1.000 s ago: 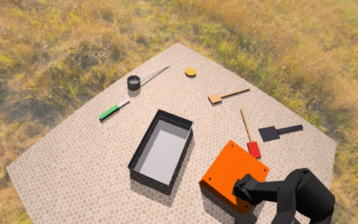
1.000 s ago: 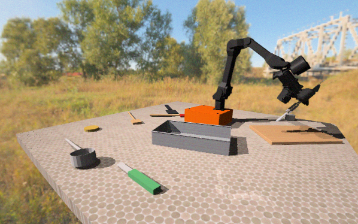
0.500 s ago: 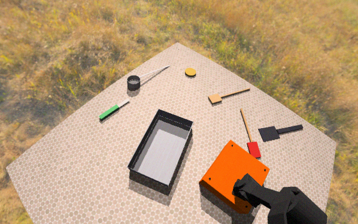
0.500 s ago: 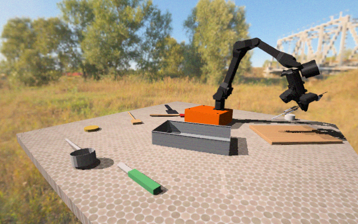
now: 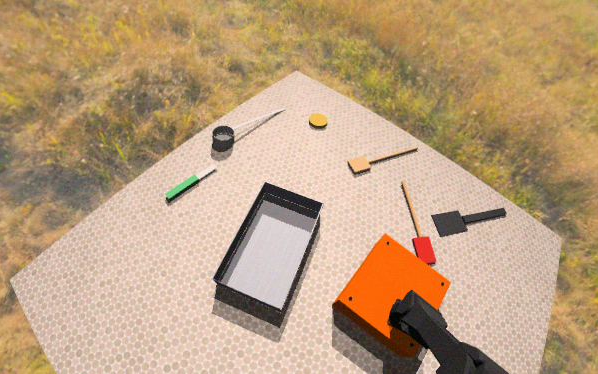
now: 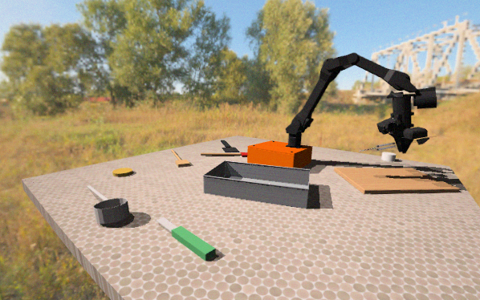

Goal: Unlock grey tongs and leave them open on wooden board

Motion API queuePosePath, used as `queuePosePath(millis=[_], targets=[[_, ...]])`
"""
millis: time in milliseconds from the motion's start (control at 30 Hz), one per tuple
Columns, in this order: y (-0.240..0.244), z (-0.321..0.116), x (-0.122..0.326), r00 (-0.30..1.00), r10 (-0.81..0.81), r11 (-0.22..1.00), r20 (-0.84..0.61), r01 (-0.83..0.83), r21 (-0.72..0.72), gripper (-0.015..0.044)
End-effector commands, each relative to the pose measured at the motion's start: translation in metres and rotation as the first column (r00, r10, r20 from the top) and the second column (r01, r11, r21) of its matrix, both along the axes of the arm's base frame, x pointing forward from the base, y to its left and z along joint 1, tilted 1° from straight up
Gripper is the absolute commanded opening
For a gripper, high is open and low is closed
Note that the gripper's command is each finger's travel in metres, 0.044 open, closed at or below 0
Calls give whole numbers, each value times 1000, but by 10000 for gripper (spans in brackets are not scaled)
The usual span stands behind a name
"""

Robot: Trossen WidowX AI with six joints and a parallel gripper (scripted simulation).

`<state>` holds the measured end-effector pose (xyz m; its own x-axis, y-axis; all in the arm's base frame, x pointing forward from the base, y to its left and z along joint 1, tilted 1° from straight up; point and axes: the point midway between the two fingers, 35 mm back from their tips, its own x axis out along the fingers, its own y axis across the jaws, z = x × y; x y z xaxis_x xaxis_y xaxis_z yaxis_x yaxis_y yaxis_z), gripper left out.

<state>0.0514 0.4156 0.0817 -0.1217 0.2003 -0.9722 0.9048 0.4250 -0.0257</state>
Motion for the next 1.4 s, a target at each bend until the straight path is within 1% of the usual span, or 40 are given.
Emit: queuePosePath(millis=[0,133,200,633,1367], targets=[[-3,-3,-2,998,34,996,55,-30,-82,-150],[-8,-4,-3,993,67,987,97,-52,-150,-150],[-8,-4,-3,992,73,985,104,-56,-162,-150],[-8,-6,-3,992,73,985,104,-56,-162,-150],[-5,-42,-4,992,73,985,104,-56,-162,-150]])
